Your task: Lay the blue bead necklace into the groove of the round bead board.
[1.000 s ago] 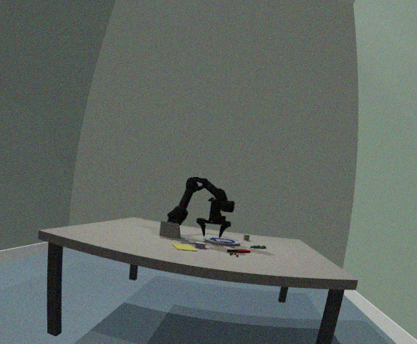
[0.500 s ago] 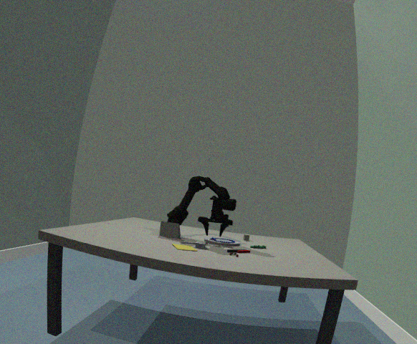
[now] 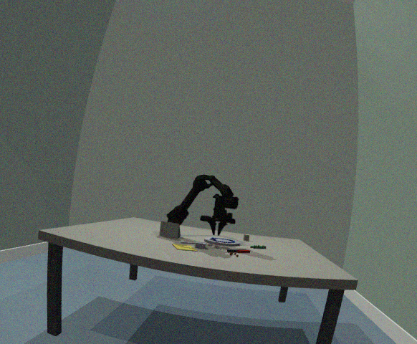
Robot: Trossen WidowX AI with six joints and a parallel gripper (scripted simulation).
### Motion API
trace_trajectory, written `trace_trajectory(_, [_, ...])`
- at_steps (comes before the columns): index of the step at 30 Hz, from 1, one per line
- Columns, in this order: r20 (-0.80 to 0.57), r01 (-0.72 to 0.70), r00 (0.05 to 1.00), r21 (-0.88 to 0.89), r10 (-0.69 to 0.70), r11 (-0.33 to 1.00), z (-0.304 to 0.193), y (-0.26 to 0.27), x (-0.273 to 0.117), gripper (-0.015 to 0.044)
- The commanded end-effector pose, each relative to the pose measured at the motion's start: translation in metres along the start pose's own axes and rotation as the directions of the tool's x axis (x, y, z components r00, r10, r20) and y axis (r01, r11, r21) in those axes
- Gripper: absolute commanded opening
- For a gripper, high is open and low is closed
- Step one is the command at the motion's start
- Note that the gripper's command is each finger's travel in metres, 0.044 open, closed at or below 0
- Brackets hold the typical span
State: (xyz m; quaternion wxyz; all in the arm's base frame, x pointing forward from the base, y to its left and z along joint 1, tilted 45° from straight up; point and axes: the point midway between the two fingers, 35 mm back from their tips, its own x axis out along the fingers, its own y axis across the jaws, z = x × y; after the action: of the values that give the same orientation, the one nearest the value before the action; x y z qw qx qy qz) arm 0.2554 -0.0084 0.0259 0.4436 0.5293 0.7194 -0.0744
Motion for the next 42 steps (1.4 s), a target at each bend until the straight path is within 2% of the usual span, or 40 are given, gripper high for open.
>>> trace_trajectory(1, [0.004,-0.004,1.0,0.0,0.004,1.0,0.001,0.0,-0.001,0.012])
trace_trajectory(26, [-0.009,0.0,1.0,0.006,0.0,1.0,-0.002,-0.002,0.03,0.012])
trace_trajectory(31, [-0.002,0.003,1.0,-0.002,-0.003,1.0,0.0,-0.001,0.028,0.0])
trace_trajectory(42, [-0.002,0.003,1.0,-0.002,-0.003,1.0,0.0,-0.001,0.028,0.0])
